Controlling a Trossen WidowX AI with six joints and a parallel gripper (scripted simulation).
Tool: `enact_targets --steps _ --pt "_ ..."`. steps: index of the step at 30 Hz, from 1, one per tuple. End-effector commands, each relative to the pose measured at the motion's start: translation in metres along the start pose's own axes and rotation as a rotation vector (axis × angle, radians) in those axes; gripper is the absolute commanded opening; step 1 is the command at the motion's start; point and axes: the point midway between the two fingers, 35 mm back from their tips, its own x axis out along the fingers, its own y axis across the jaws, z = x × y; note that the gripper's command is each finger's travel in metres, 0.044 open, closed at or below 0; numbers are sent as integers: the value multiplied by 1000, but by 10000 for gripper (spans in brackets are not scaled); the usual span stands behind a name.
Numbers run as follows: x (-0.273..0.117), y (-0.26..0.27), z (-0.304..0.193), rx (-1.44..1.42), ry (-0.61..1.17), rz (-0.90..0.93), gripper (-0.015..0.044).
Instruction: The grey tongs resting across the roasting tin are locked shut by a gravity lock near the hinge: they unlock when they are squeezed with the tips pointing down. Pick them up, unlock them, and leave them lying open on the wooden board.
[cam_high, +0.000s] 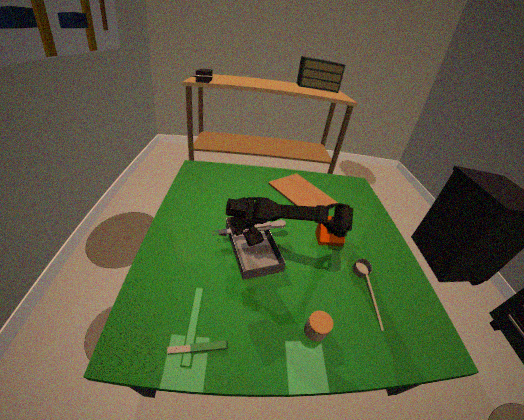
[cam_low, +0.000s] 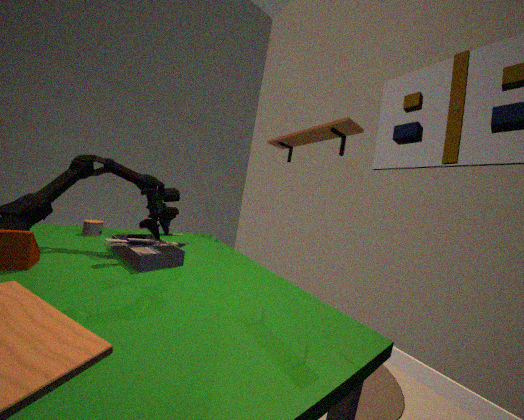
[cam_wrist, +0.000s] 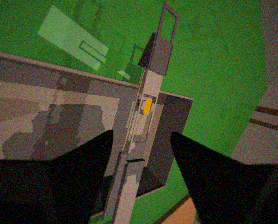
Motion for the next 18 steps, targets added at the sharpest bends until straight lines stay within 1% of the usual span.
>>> enact_targets --steps 1,18 --pt "8 0 -2 6 5 2 260" --pt "36 0 -2 6 5 2 260"
